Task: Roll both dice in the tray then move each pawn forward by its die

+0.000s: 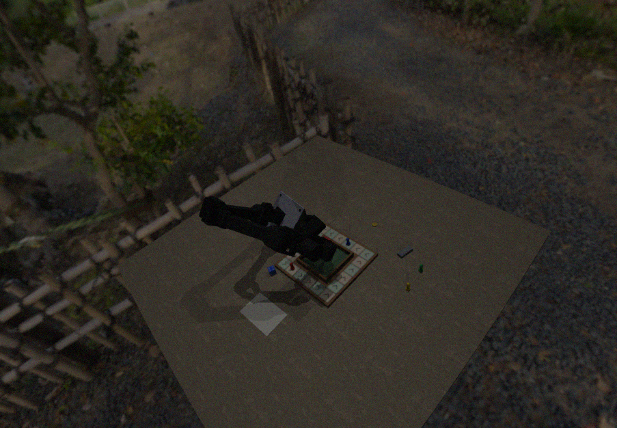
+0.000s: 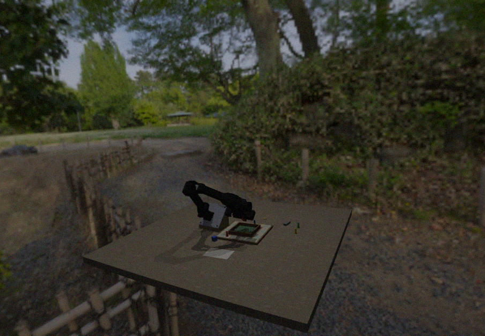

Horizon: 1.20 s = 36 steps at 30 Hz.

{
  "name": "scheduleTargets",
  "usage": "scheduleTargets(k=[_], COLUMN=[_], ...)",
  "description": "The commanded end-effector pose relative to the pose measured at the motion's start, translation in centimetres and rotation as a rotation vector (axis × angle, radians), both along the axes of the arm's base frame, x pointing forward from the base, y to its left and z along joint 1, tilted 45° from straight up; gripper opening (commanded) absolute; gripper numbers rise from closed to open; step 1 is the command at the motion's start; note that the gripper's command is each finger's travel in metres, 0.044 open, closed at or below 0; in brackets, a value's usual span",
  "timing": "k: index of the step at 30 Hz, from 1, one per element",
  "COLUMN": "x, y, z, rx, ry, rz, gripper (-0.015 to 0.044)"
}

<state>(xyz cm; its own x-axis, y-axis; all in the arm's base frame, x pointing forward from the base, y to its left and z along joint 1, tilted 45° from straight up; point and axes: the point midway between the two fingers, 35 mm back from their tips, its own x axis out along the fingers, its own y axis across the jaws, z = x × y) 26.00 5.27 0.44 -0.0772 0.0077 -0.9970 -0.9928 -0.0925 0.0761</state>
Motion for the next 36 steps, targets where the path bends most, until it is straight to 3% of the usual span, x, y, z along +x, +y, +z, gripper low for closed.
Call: scheduleTargets(k=[1, 8, 36], x=[0.0, 1.4, 1.2], y=[0.1, 0.6, 0.4], z=[0.1, 4.6, 4.4], rx=[0.069, 0.069, 0.064], ry=[-0.03, -0.031, -0.026], rz=[0.017, 0.017, 0.012], gripper=[0.0, 0.0, 0.0])
